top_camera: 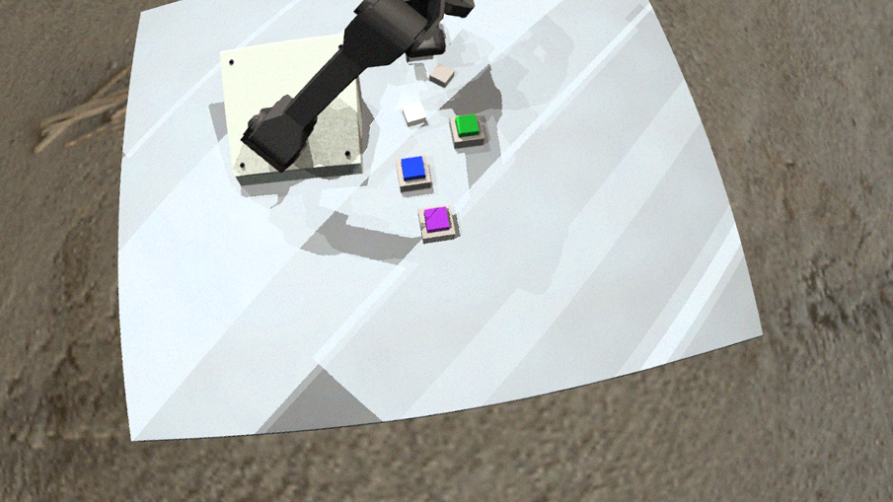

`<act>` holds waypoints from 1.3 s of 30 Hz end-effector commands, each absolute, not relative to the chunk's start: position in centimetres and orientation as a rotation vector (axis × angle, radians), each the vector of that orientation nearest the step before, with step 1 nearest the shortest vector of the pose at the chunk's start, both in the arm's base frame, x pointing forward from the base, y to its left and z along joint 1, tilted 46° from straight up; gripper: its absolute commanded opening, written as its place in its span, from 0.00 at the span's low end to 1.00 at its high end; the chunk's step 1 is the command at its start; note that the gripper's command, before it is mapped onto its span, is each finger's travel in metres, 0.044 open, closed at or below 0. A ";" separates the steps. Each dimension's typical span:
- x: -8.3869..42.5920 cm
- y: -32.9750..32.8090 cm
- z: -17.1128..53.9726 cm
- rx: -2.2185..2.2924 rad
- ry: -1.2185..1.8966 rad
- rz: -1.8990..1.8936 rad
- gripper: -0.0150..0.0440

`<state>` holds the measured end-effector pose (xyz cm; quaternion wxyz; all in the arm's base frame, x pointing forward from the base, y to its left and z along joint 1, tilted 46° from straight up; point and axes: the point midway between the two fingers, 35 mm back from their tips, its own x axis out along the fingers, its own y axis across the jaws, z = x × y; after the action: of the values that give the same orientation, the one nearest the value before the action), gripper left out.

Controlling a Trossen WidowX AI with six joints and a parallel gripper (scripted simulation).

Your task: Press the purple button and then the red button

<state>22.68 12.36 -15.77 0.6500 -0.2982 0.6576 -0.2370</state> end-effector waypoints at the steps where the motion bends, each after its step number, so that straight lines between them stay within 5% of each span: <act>1: 22.6 11.8 -16.1 -0.685 1.493 -0.540 0.29; 27: 22.5 14.2 -13.8 -0.685 1.494 -0.539 0.29; 39: 22.2 20.4 -11.2 -0.682 1.495 -0.535 0.78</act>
<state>22.33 20.30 -11.40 0.6537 -0.3018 0.6546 -0.2305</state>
